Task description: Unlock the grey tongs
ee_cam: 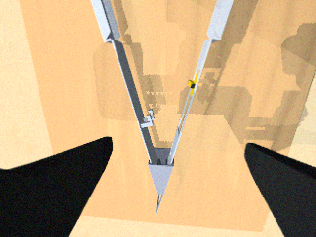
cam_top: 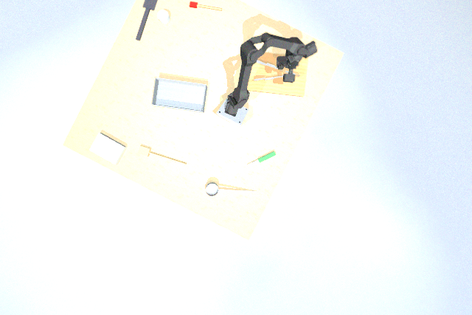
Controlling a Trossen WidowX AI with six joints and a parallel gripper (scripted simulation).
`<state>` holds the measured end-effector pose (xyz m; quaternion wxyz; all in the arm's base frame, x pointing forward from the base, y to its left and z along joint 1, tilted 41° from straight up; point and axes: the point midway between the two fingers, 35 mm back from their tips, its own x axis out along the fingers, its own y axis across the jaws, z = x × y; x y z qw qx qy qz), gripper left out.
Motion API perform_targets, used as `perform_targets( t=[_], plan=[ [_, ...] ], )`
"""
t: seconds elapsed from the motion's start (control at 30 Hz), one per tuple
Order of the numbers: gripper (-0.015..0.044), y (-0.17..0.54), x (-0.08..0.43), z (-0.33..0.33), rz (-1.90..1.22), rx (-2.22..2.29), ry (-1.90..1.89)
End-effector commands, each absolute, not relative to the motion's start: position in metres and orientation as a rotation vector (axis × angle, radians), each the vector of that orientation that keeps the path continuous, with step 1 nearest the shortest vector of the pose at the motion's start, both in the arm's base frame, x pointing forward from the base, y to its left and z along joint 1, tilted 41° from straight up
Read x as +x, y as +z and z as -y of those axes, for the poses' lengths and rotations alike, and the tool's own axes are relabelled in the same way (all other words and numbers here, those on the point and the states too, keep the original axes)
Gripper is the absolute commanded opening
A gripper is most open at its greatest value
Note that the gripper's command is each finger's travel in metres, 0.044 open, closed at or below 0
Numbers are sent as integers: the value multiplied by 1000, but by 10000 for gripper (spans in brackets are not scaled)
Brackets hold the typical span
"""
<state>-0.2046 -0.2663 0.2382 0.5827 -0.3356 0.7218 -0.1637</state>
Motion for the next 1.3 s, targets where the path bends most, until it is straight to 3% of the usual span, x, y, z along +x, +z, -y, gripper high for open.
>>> perform_targets(
  t=[0.0,0.3,0.63,1.27],
  plan=[
    [440,251,-235,269,-1683,-777,-376],
    [440,277,-311,262,-1688,-777,-380],
    [440,312,-296,229,-1703,-770,-384],
    [440,312,-296,229,-1703,-770,-384]
  ],
)
